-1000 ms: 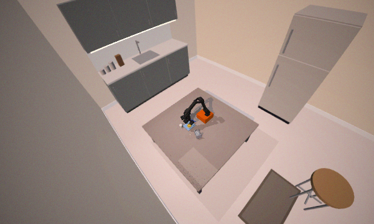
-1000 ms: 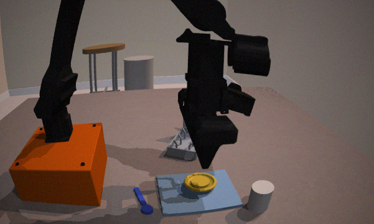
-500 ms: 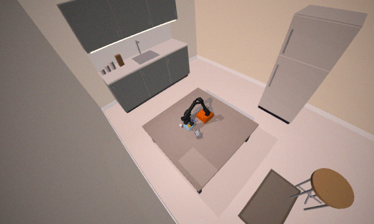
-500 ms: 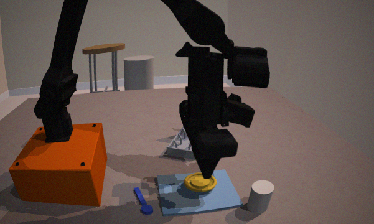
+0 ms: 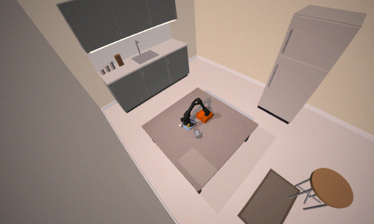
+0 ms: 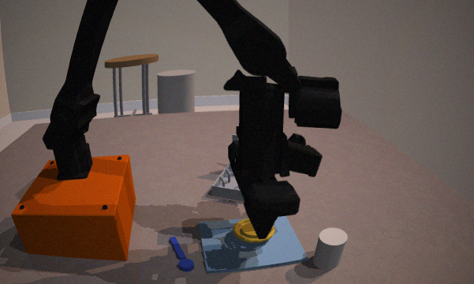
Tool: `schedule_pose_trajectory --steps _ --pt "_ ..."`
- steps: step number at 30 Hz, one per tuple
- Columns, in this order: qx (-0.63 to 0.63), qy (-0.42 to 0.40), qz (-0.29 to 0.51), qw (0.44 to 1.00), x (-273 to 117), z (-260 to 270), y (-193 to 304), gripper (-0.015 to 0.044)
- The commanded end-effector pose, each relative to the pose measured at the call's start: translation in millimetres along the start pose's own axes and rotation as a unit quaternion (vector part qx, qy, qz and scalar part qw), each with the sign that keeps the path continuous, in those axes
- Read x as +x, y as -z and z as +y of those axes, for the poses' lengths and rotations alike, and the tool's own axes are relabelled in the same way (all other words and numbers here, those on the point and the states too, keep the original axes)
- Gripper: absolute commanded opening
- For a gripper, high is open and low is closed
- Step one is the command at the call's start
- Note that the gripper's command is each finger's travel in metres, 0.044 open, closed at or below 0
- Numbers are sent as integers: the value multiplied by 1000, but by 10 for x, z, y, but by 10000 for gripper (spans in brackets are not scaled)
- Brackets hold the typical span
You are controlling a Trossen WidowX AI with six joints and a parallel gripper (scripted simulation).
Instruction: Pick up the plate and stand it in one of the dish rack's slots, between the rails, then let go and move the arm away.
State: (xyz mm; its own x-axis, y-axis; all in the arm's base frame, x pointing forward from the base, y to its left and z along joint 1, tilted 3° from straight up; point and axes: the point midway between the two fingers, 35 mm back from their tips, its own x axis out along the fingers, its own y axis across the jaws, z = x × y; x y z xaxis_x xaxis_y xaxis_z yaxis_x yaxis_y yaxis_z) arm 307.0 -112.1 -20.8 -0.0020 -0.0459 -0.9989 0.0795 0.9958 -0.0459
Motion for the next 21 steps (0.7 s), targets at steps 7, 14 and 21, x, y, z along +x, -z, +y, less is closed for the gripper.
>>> schedule_pose_trajectory --steps 7,14,21 --pt "-2 2 4 1000 176 1 28 400" --pt "-2 2 4 1000 263 3 29 400" --pt "-2 2 4 1000 263 3 29 358"
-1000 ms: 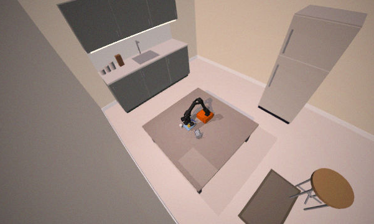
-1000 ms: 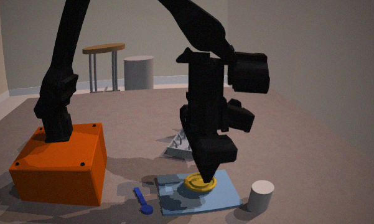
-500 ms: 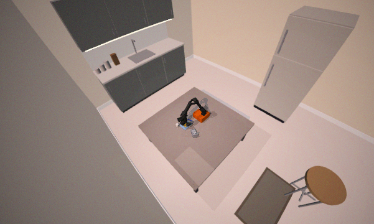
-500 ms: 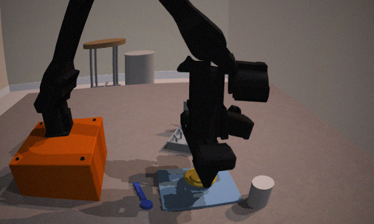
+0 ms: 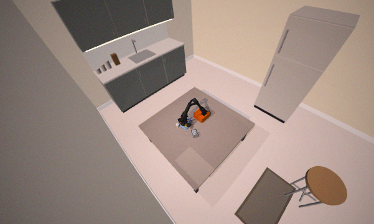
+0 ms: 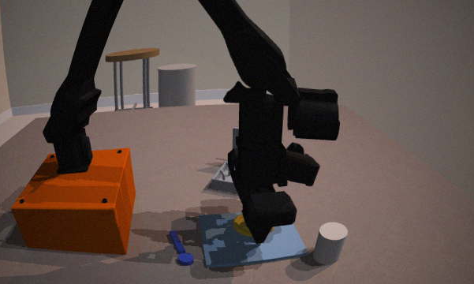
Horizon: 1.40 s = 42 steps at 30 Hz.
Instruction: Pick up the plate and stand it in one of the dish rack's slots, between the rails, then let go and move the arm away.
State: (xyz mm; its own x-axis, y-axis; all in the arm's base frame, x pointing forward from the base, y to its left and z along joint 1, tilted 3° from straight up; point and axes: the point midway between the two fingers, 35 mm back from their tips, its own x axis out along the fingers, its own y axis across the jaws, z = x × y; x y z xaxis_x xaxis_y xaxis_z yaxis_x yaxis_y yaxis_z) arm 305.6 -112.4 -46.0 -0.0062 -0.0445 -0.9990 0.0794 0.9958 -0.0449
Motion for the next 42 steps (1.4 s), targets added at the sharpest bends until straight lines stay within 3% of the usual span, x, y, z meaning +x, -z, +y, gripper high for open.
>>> schedule_pose_trajectory --steps 1,12,23,42 --pt "-2 2 2 1000 11 -5 15 358" --pt "-2 2 2 1000 11 -5 15 284" --pt "-2 2 1 1000 -502 -29 -104 0" --pt "-2 2 1 1000 -1554 -22 -122 0"
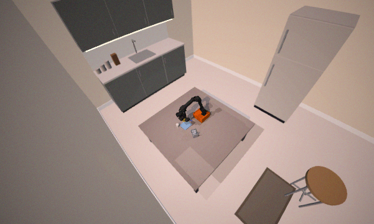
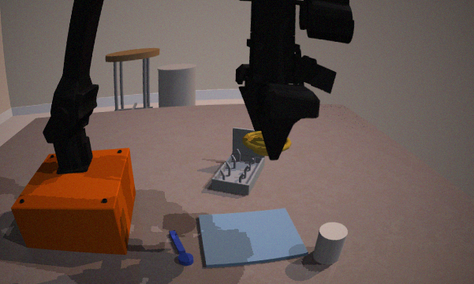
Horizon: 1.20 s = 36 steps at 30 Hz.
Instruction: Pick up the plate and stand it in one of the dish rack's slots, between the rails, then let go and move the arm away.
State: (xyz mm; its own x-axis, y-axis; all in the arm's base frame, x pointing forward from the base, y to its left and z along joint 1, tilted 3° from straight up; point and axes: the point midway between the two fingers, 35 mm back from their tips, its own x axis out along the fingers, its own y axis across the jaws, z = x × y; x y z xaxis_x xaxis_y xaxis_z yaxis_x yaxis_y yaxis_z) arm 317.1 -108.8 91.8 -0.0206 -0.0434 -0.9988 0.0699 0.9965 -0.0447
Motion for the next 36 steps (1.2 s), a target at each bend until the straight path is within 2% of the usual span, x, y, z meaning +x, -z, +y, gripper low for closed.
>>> schedule_pose_trajectory --steps 1,9,22,29,36 --pt "2 2 -6 1000 -225 -3 -6 0" --pt "14 2 -6 1000 -344 70 21 0" --pt "224 -3 -4 975 -326 1131 432 0" --pt "226 -5 -4 974 -317 1145 434 0" --pt "201 -74 -19 977 -22 1220 200 0"
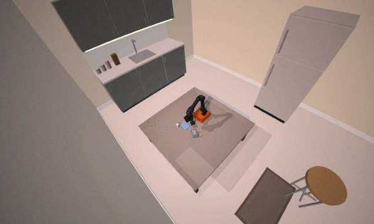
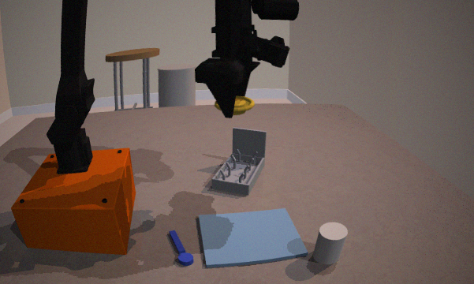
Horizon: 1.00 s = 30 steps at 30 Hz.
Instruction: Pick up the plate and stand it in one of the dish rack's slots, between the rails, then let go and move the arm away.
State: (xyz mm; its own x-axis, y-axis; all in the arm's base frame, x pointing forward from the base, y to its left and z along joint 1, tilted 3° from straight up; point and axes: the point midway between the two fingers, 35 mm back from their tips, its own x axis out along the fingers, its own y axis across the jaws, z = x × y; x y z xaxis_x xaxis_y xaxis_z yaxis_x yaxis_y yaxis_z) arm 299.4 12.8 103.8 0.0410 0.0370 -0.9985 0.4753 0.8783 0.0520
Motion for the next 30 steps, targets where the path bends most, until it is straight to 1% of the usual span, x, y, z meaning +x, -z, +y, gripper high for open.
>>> schedule_pose_trajectory --steps 1,16,30 --pt "-15 -38 5 999 199 53 -73 0" --pt "-112 -202 -39 972 760 297 -404 0" --pt "-218 -330 -125 910 1077 368 -561 0"
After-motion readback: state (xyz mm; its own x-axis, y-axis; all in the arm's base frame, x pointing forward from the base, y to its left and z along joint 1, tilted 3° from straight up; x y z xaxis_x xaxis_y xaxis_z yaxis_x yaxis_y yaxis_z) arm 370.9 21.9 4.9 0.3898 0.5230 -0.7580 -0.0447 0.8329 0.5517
